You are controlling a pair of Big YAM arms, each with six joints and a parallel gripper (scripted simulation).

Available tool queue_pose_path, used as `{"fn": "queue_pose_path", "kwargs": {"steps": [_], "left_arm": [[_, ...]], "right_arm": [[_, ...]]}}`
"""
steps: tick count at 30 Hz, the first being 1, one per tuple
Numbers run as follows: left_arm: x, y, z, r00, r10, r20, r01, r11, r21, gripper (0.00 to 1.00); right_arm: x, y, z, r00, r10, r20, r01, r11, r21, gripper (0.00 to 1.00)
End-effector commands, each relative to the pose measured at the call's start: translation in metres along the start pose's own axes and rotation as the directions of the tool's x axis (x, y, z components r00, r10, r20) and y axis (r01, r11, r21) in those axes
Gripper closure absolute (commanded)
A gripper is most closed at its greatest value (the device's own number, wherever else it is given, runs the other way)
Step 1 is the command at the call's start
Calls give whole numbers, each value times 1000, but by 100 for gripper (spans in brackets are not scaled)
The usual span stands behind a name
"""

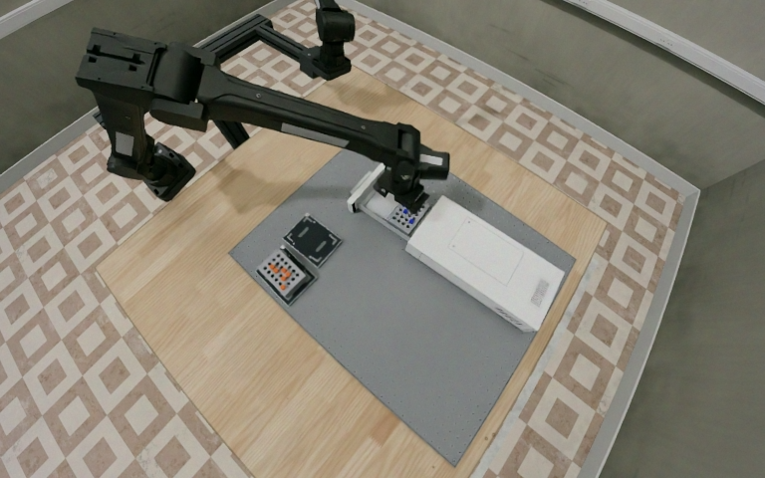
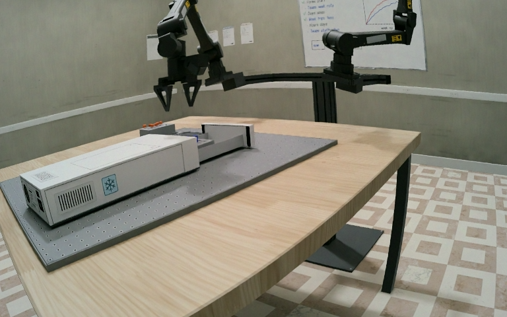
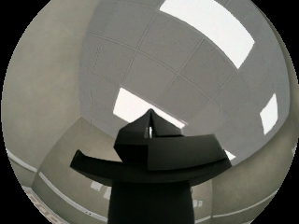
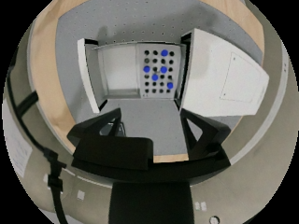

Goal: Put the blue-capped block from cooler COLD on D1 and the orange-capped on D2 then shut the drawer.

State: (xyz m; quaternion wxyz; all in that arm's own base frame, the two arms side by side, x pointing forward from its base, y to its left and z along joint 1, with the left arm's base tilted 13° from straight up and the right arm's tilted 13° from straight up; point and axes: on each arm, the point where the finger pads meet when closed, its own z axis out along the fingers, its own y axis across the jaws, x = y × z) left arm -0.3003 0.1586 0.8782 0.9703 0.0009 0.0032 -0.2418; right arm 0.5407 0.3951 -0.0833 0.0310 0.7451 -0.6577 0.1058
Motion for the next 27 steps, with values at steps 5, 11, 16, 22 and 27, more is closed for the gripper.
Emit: {"fn": "queue_pose_path", "kwargs": {"steps": [5, 11, 16, 22, 27], "left_arm": [[24, 1, 8, 999, -2, -35, 2, 1000, 1, 100], [24, 1, 8, 999, -2, -35, 2, 1000, 1, 100], [24, 1, 8, 999, -2, -35, 2, 1000, 1, 100], [24, 1, 8, 999, -2, -35, 2, 1000, 1, 100], [24, 1, 8, 999, -2, -35, 2, 1000, 1, 100]], "right_arm": [[-48, -23, -2, 1000, 13, 12, -13, 1000, 12, 0], [-70, -33, -3, 1000, 13, 13, -13, 1000, 12, 0], [-77, -37, -3, 1000, 13, 13, -13, 1000, 12, 0], [-63, -44, 1, 999, 43, 10, -43, 999, 6, 0], [-50, -38, 9, 1000, 13, -3, -13, 1000, -11, 0]]}}
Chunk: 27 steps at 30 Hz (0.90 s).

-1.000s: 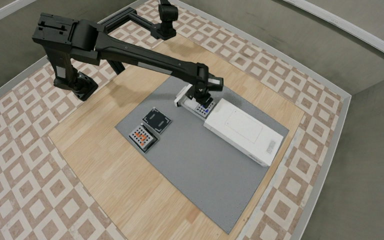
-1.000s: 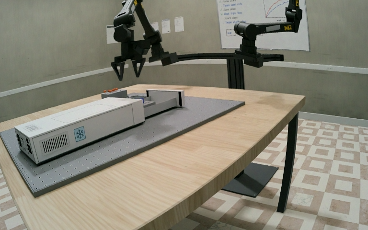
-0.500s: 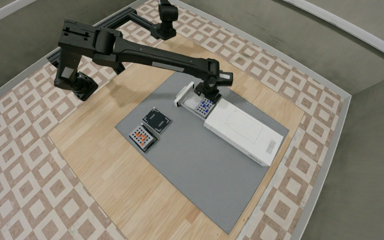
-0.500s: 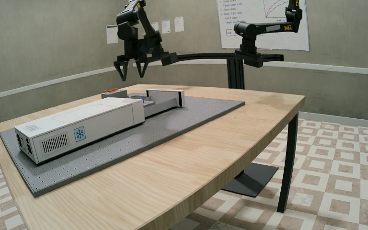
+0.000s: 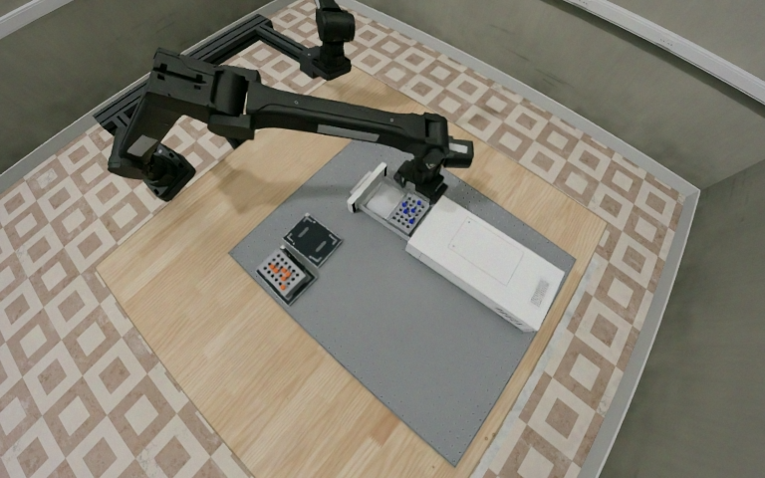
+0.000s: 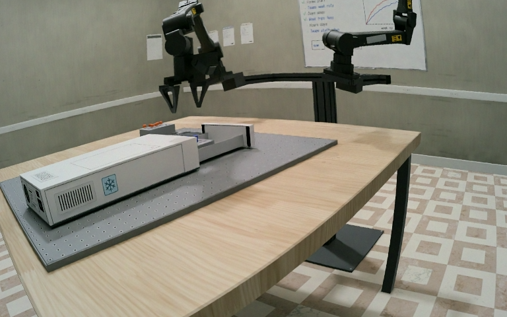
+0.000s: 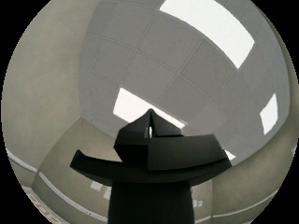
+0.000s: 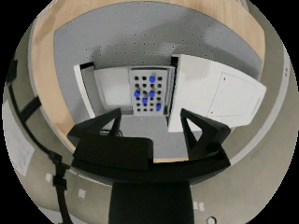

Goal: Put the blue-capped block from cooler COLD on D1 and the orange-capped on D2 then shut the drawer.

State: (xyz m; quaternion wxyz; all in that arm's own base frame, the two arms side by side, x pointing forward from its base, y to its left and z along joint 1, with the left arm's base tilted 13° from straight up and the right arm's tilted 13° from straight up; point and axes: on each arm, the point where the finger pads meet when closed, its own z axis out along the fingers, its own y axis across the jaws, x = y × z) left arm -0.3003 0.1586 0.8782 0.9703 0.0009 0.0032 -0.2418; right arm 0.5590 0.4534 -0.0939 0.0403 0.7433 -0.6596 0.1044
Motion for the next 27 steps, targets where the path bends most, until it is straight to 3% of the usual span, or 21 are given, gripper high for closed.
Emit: {"fn": "queue_pose_path", "kwargs": {"steps": [1, 9, 27], "left_arm": [[24, 1, 8, 999, -2, -35, 2, 1000, 1, 100], [24, 1, 8, 999, -2, -35, 2, 1000, 1, 100], [24, 1, 8, 999, -2, -35, 2, 1000, 1, 100]], "right_arm": [[8, -14, 4, 999, 20, 27, -21, 999, 33, 0], [18, -15, -16, 999, 21, 29, -22, 999, 37, 0], [9, -1, -12, 1000, -12, 8, 12, 1000, 8, 0]]}}
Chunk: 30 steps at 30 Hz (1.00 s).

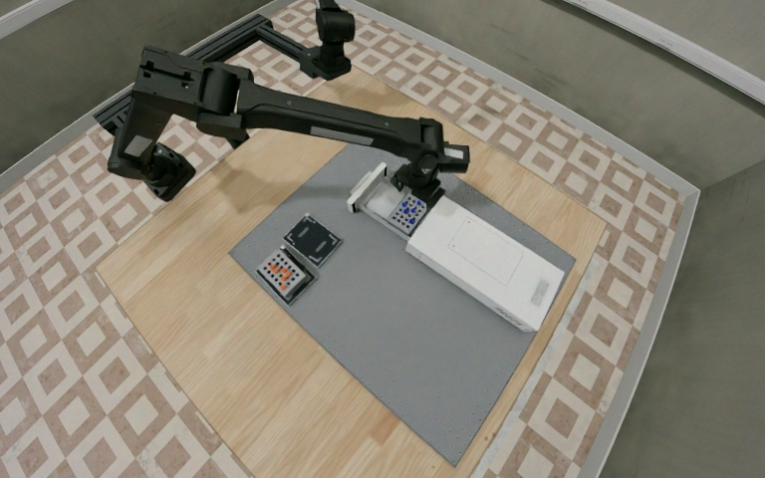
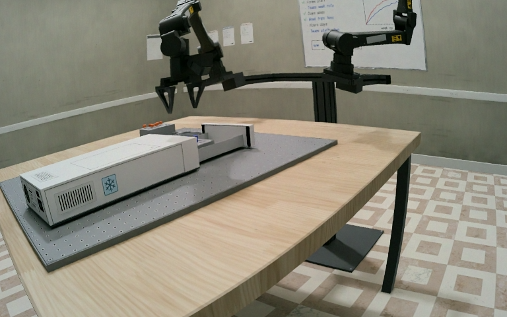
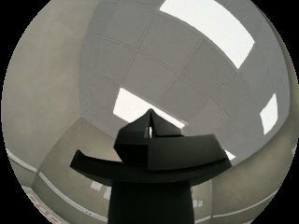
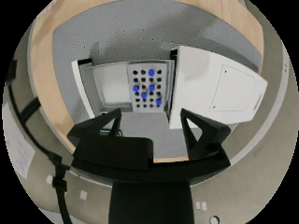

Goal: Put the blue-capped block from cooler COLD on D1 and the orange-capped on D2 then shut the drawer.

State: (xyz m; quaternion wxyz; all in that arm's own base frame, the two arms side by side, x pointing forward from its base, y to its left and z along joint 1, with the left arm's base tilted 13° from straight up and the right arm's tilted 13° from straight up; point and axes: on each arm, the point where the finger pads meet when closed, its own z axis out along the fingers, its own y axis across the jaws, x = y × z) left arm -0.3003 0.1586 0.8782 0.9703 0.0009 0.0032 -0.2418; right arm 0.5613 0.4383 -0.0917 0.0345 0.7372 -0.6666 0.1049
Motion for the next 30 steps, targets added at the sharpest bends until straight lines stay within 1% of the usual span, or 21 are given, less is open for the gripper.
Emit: {"fn": "queue_pose_path", "kwargs": {"steps": [1, 3, 7, 15, 18, 28, 30], "left_arm": [[24, 1, 8, 999, -2, -35, 2, 1000, 1, 100], [24, 1, 8, 999, -2, -35, 2, 1000, 1, 100], [24, 1, 8, 999, -2, -35, 2, 1000, 1, 100], [24, 1, 8, 999, -2, -35, 2, 1000, 1, 100], [24, 1, 8, 999, -2, -35, 2, 1000, 1, 100], [24, 1, 8, 999, -2, -35, 2, 1000, 1, 100], [24, 1, 8, 999, -2, -35, 2, 1000, 1, 100]], "right_arm": [[-7, 1, -9, 1000, -28, 6, 28, 1000, 7, 0], [-9, 4, -7, 1000, -26, 13, 26, 1000, 18, 0], [-10, 2, -21, 999, -22, 25, 21, 999, 35, 0], [-9, 2, -21, 1000, -19, 25, 18, 999, 34, 0], [-6, -4, -11, 1000, -5, 19, 4, 1000, 25, 0], [-6, -4, -11, 1000, -5, 19, 4, 1000, 25, 0], [-3, 1, -4, 1000, -18, 7, 18, 1000, 8, 0]]}}
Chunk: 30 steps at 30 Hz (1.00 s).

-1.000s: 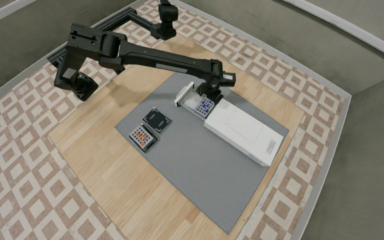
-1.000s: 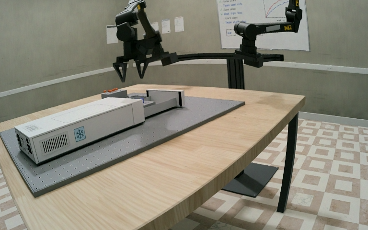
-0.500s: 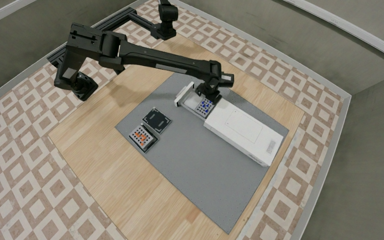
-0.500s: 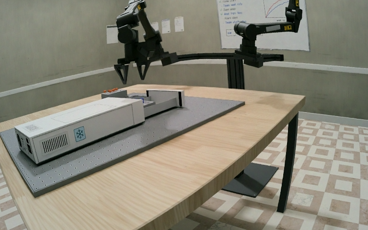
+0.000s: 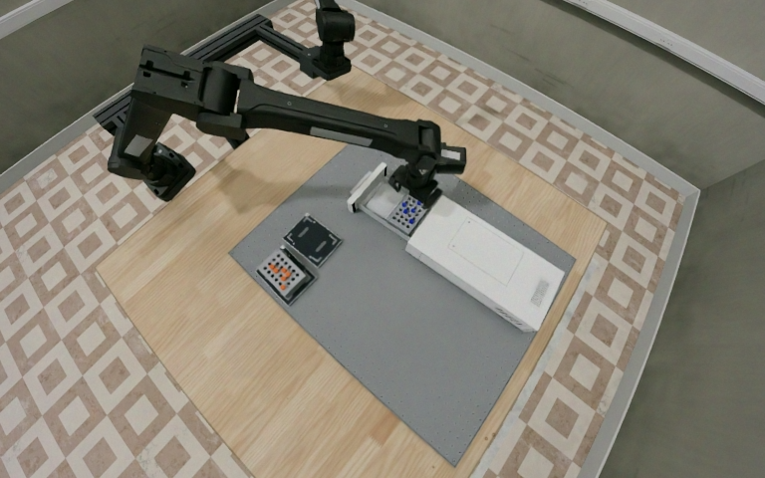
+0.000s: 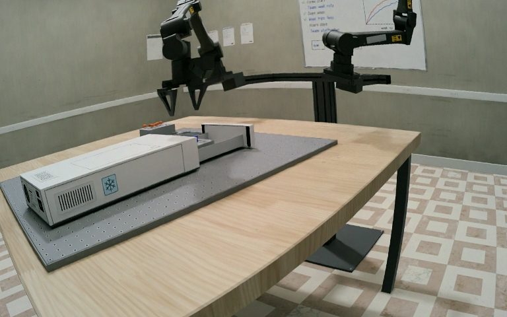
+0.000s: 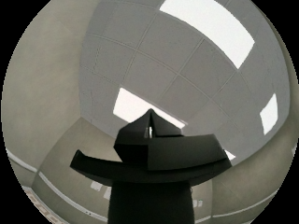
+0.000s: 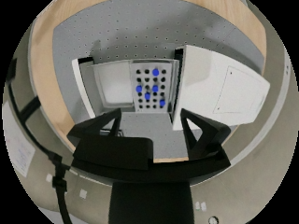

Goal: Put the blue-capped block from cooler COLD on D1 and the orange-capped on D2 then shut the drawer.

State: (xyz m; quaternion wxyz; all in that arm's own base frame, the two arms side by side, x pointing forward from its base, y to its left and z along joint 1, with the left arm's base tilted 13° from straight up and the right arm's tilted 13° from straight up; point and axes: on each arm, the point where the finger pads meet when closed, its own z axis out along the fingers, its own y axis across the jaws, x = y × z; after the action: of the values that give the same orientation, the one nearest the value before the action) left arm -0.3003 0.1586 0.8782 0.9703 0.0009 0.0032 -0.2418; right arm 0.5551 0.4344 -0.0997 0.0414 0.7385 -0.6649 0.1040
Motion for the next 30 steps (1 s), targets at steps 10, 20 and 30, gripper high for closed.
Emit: {"fn": "queue_pose_path", "kwargs": {"steps": [10, 20, 30], "left_arm": [[24, 1, 8, 999, -2, -35, 2, 1000, 1, 100], [24, 1, 8, 999, -2, -35, 2, 1000, 1, 100], [24, 1, 8, 999, -2, -35, 2, 1000, 1, 100]], "right_arm": [[4, -3, 25, 1000, -8, 1, 8, 1000, -3, 0], [3, -5, 33, 1000, -4, 10, 4, 1000, 12, 0], [2, 2, 48, 1000, -13, 1, 13, 1000, -1, 0]]}}
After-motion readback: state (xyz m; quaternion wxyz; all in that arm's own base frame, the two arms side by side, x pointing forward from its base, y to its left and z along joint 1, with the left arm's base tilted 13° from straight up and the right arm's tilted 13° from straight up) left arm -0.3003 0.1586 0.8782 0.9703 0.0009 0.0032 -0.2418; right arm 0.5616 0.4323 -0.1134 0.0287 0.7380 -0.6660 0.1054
